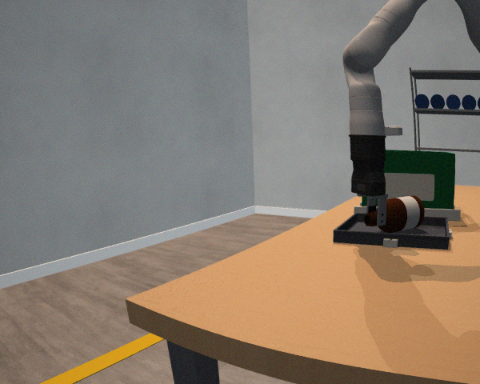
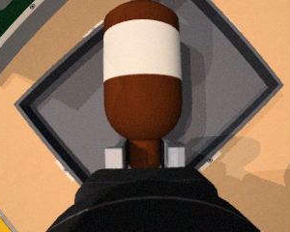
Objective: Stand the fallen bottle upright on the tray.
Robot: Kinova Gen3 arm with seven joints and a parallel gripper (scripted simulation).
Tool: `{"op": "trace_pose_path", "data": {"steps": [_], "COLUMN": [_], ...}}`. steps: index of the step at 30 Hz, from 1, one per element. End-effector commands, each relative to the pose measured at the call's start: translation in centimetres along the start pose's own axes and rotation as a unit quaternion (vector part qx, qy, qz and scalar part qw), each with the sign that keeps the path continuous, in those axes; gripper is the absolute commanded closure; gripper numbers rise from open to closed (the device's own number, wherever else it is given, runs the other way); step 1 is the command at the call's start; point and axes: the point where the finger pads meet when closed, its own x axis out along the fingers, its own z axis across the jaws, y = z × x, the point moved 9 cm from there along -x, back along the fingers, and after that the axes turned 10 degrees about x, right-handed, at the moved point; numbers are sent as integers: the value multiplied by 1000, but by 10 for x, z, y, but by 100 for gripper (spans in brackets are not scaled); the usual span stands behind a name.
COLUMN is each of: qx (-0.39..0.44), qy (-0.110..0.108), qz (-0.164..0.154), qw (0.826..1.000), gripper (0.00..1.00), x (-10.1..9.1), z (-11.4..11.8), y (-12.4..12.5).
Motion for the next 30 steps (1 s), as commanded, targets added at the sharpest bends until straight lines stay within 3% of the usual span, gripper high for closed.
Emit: {"op": "trace_pose_path", "data": {"steps": [1, 30], "qx": [0, 0], "qy": [-3, -2], "qz": [2, 1], "qw": [1000, 1000], "gripper": [100, 100], "x": [-2, -21], "z": [1, 0], "y": [2, 0]}}
